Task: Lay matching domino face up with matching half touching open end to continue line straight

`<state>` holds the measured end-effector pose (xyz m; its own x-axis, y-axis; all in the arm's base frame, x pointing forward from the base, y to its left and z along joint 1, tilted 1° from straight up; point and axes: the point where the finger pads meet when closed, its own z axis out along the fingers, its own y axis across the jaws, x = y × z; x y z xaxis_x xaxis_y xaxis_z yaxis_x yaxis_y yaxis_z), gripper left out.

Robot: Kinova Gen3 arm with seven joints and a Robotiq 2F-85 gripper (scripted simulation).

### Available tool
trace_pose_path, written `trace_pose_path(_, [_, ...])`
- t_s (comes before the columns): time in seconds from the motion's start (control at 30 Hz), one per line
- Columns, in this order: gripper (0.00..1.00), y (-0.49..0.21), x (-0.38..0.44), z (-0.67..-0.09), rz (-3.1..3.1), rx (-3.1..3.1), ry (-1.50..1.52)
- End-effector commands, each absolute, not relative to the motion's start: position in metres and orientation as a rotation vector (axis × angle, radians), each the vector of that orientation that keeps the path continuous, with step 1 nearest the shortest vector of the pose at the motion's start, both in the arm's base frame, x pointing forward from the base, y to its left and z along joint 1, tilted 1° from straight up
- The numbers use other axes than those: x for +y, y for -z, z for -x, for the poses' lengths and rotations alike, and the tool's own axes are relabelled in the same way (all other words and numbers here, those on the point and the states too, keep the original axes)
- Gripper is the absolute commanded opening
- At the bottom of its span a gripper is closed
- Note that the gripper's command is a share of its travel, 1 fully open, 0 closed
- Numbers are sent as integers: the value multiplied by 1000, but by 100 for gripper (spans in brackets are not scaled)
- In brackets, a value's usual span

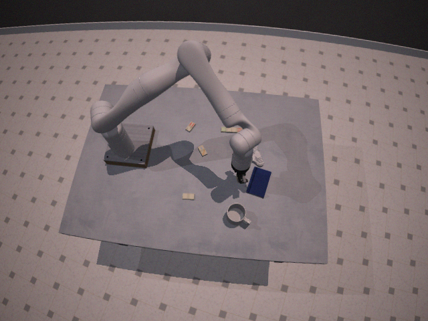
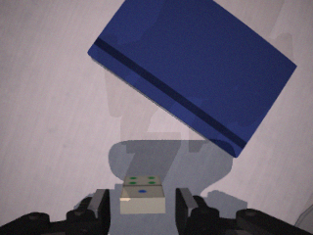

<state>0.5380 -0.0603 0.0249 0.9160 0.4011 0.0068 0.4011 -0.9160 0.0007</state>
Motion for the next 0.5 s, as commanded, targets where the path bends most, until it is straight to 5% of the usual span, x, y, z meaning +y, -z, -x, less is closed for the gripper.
trace_pose_path(0.0, [47,-23,-60,-539,3074,-644,14])
trace_pose_path(0.47, [47,-21,-60,-539,3074,-644,14])
